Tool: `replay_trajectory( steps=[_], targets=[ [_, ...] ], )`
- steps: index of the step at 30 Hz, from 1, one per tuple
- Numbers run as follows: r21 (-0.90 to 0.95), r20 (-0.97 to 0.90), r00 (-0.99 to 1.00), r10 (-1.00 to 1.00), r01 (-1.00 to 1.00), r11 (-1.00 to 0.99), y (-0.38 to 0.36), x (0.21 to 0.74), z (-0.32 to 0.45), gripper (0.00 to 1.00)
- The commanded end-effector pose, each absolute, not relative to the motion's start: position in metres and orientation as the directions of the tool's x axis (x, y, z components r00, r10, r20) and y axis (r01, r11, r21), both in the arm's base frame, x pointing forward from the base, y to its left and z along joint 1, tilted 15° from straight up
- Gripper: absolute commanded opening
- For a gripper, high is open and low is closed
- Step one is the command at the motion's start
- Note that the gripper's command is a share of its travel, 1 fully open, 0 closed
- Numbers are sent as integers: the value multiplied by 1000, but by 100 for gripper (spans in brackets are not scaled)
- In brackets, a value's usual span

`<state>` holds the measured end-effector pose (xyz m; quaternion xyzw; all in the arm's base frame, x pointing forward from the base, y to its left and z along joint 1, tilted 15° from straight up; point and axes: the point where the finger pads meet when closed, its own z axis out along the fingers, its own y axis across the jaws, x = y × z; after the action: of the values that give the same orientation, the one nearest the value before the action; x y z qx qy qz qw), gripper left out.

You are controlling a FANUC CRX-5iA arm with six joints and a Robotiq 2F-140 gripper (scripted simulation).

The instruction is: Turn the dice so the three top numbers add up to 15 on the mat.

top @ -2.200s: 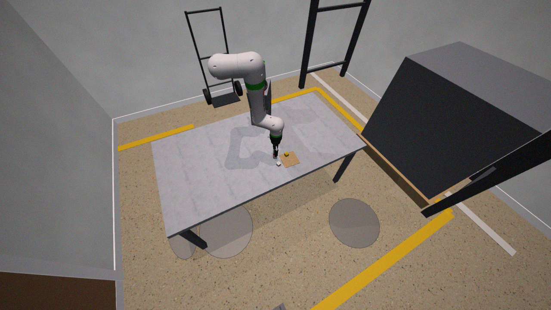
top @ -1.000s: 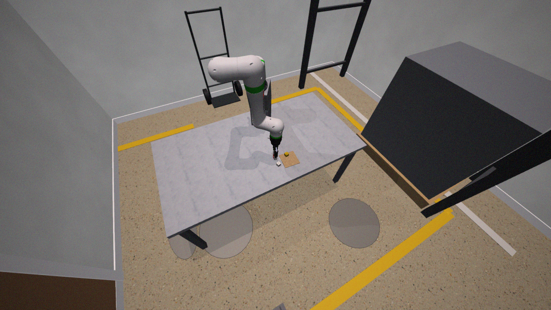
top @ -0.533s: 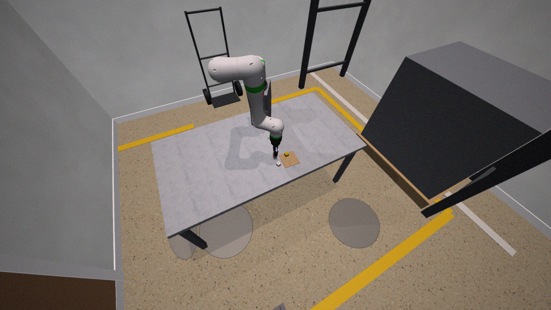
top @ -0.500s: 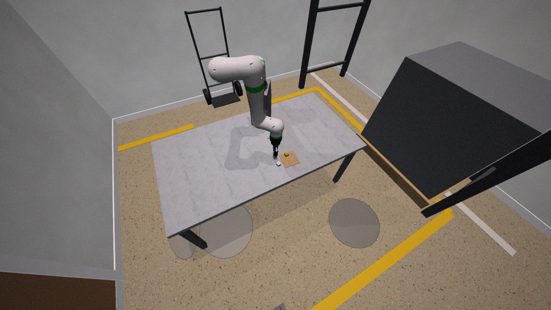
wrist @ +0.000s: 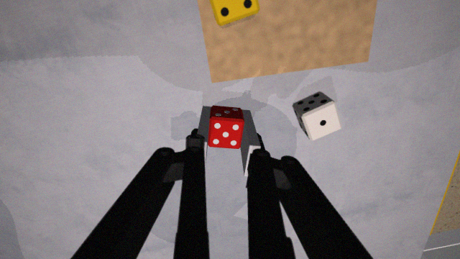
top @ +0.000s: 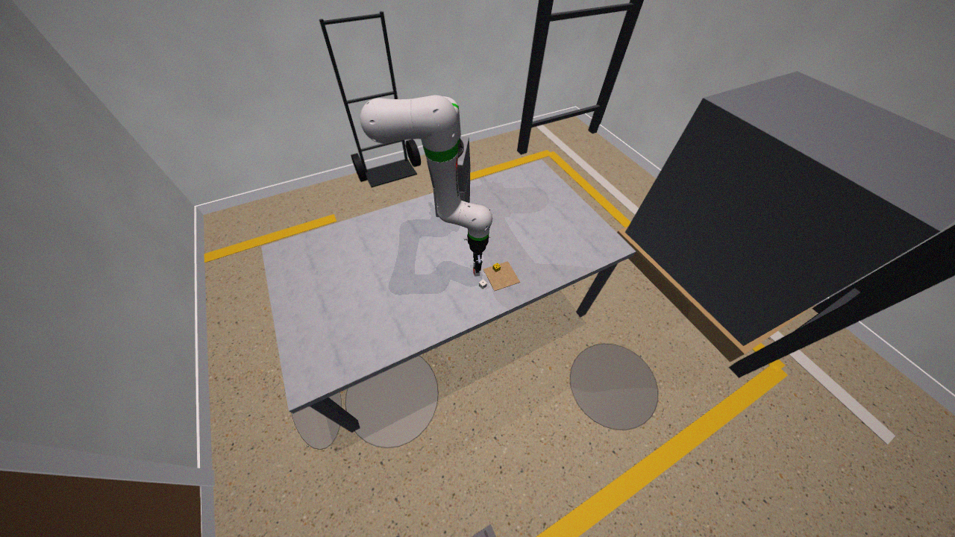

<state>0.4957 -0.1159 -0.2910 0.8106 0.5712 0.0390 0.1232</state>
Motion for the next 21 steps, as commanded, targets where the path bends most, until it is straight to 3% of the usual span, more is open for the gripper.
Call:
replay_trajectory(
  steps=[1, 21],
  targets=[
    [244, -78, 345, 936, 916, -317, -116, 496, -291, 16],
    [244, -78, 345, 936, 916, -317, -113, 493, -276, 16]
  ],
)
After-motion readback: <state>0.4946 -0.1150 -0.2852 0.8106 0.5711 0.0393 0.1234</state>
